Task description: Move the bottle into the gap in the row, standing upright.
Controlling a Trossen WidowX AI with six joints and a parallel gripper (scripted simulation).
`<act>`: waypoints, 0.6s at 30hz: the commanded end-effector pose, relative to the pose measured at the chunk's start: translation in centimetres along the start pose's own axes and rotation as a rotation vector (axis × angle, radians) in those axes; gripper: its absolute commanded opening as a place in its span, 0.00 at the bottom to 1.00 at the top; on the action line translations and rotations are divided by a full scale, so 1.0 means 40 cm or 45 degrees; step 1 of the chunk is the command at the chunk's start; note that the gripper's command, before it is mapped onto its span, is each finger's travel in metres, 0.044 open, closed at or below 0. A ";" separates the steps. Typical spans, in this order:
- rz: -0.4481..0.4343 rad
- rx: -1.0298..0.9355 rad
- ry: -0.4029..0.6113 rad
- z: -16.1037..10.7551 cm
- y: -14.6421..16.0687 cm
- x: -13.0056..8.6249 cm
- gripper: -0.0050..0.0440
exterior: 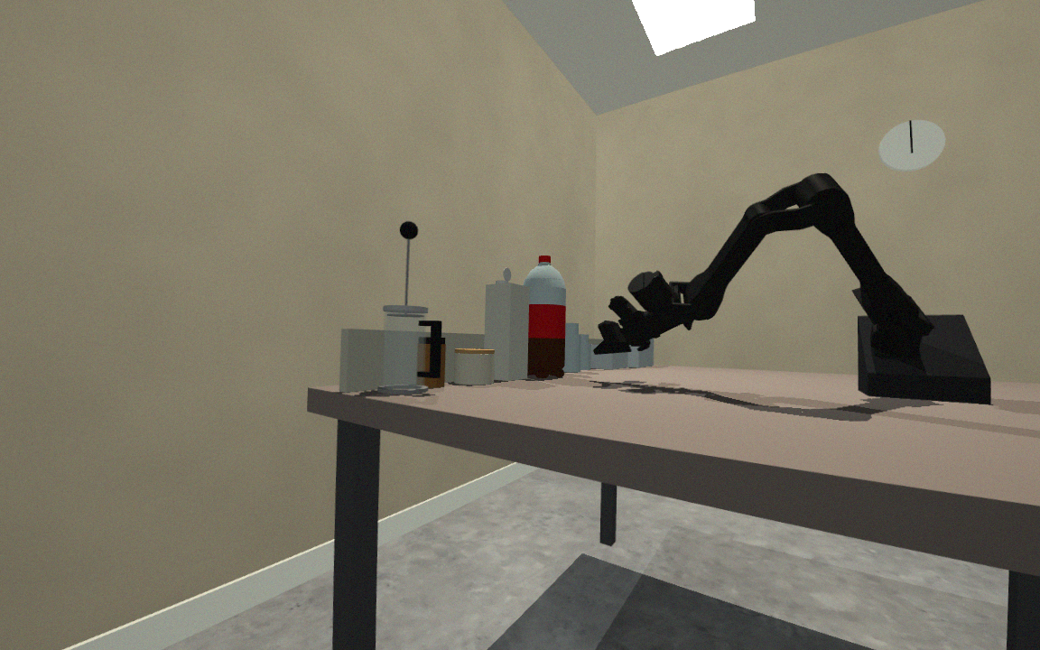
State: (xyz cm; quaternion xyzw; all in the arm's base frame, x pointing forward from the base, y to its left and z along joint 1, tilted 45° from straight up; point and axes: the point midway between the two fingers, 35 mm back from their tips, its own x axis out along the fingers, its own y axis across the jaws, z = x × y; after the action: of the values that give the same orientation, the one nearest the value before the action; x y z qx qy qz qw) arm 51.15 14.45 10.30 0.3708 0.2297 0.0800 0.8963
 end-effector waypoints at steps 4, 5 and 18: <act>0.044 -0.011 -0.070 0.160 0.037 -0.074 0.00; 0.044 -0.011 -0.070 0.160 0.037 -0.074 0.00; 0.027 -0.008 -0.052 0.141 0.022 -0.067 0.00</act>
State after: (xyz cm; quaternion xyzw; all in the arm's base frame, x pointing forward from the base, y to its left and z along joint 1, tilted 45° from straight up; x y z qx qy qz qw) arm 51.39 10.75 14.60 0.3743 0.2146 0.0783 0.8987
